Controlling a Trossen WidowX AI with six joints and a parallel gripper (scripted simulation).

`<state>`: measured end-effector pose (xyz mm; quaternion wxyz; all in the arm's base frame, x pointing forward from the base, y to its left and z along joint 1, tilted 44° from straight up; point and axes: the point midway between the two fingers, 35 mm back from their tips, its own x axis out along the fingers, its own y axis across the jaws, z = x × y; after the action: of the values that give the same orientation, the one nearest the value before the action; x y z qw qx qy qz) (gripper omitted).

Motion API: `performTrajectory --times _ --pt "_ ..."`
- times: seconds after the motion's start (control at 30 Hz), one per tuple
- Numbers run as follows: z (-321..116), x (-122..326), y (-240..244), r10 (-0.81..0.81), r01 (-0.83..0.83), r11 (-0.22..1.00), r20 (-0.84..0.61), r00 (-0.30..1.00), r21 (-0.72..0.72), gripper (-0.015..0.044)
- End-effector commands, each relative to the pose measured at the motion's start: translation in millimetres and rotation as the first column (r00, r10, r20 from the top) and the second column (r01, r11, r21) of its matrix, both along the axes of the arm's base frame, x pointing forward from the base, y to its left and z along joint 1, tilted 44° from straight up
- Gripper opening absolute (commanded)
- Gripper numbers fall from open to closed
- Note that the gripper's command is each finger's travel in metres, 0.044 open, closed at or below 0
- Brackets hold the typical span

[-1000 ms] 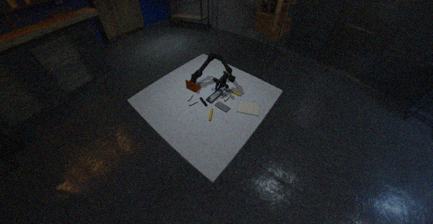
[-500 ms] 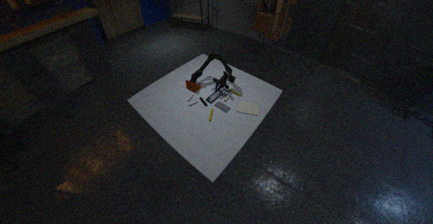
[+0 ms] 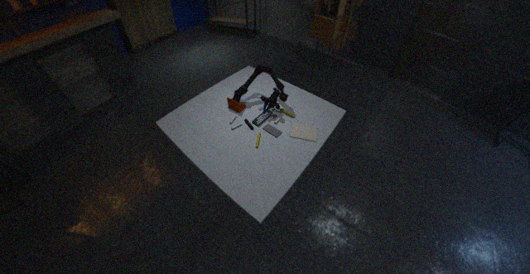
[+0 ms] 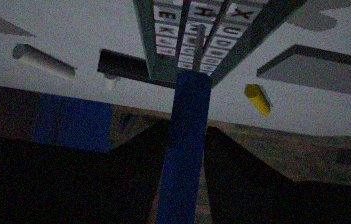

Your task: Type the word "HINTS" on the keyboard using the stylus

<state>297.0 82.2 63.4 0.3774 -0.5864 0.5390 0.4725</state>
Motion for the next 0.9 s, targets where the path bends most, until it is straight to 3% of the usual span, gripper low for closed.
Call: performTrajectory --times 0.0,0.87 --pt "-2.7 -1.8 1.3 -0.007 0.007 1.0 -0.004 1.0 0.002 0.0081" --pt "-8.4 -2.9 6.9 -0.006 0.007 1.0 -0.005 1.0 0.002 0.0081"
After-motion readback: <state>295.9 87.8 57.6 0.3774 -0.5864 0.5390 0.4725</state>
